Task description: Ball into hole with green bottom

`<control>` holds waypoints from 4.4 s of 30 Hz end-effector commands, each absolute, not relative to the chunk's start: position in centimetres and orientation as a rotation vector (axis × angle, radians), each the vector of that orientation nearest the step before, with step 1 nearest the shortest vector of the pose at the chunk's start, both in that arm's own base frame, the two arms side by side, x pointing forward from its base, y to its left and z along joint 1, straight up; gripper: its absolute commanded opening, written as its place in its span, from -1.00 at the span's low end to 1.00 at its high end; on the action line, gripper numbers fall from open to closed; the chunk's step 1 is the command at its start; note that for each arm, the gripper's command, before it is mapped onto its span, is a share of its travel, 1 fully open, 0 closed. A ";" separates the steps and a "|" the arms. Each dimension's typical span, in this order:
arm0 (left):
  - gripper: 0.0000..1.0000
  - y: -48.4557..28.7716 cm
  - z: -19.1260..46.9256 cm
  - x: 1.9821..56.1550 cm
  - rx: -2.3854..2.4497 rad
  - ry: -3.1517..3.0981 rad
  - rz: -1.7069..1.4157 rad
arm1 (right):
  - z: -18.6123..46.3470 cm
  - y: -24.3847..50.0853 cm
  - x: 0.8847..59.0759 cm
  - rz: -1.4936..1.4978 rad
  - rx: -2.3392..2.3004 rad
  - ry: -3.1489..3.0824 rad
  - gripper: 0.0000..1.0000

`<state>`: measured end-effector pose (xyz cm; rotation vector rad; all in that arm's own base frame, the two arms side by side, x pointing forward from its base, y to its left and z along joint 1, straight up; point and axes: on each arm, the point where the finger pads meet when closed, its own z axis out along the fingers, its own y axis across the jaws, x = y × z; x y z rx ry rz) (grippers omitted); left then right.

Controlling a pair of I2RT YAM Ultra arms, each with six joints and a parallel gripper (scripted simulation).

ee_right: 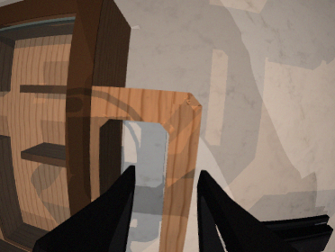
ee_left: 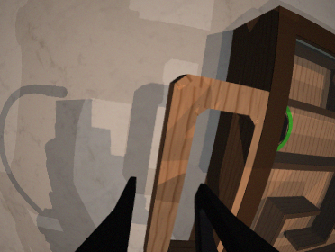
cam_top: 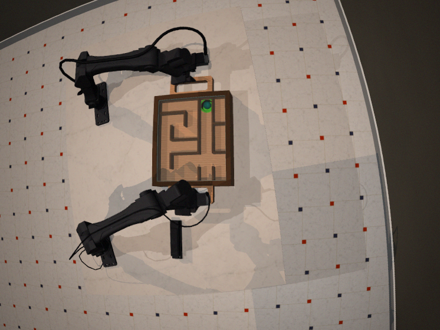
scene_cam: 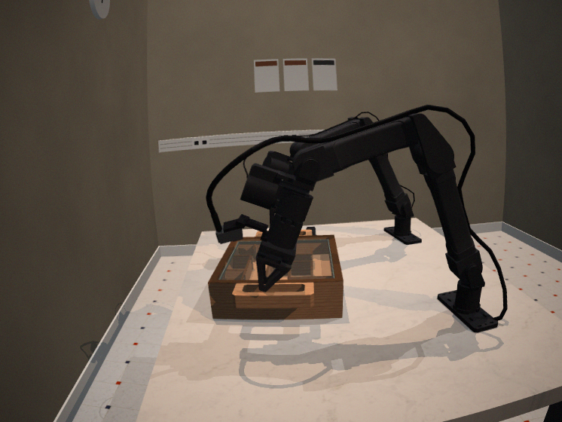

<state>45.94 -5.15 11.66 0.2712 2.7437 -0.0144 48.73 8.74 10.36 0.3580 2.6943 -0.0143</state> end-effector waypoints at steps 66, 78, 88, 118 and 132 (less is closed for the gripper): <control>-0.21 -3.5 21.3 46.6 0.166 2.455 -0.003 | 22.5 7.5 47.8 0.105 0.256 2.426 -0.21; -0.21 -1.9 28.8 45.7 0.078 2.122 0.000 | 29.8 4.8 46.5 0.140 0.138 2.111 -0.21; -0.21 -0.4 37.1 42.7 0.012 1.759 0.001 | 38.2 2.1 42.7 0.085 0.017 1.740 -0.21; -0.21 0.1 42.7 37.4 0.005 1.533 0.010 | 42.5 0.1 37.7 0.004 0.013 1.536 -0.21; -0.21 -0.3 41.8 38.1 0.015 1.557 0.001 | 41.8 0.3 37.6 -0.001 0.001 1.551 -0.21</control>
